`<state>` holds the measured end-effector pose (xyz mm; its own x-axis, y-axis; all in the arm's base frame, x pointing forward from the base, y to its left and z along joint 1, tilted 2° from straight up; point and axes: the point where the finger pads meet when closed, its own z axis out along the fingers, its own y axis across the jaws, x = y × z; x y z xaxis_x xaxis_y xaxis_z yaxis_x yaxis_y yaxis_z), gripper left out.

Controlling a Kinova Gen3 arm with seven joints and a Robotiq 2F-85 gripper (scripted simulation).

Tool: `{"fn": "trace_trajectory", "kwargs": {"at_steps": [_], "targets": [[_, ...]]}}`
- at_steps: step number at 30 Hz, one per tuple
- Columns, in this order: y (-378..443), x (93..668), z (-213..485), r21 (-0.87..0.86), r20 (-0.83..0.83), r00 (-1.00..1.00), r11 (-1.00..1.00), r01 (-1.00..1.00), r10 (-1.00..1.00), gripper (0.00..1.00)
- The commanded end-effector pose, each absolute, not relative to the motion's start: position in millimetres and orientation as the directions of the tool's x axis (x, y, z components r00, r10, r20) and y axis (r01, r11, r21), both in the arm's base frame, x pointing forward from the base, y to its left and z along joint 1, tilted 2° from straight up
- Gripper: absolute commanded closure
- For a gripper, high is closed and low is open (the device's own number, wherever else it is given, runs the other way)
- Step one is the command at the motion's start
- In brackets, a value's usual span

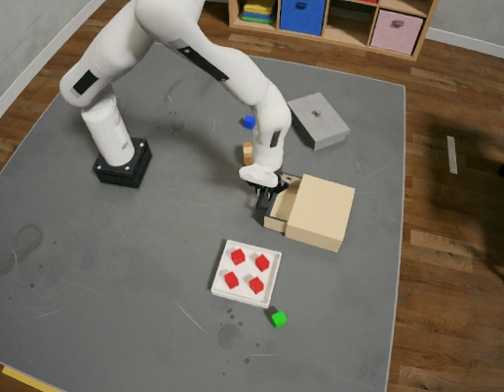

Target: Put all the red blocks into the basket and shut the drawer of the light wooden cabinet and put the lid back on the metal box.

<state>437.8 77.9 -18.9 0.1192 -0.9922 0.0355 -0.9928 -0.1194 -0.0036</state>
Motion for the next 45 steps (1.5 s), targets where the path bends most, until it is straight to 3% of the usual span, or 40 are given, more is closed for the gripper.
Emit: {"fn": "trace_trajectory", "kwargs": {"at_steps": [1,45], "targets": [[79,443,-18,-0.005,0.035,0.119,-0.12,-0.993,-0.992,0.7],[86,501,-18,-0.005,0.035,0.119,-0.12,-0.993,-0.992,0.7]]}}
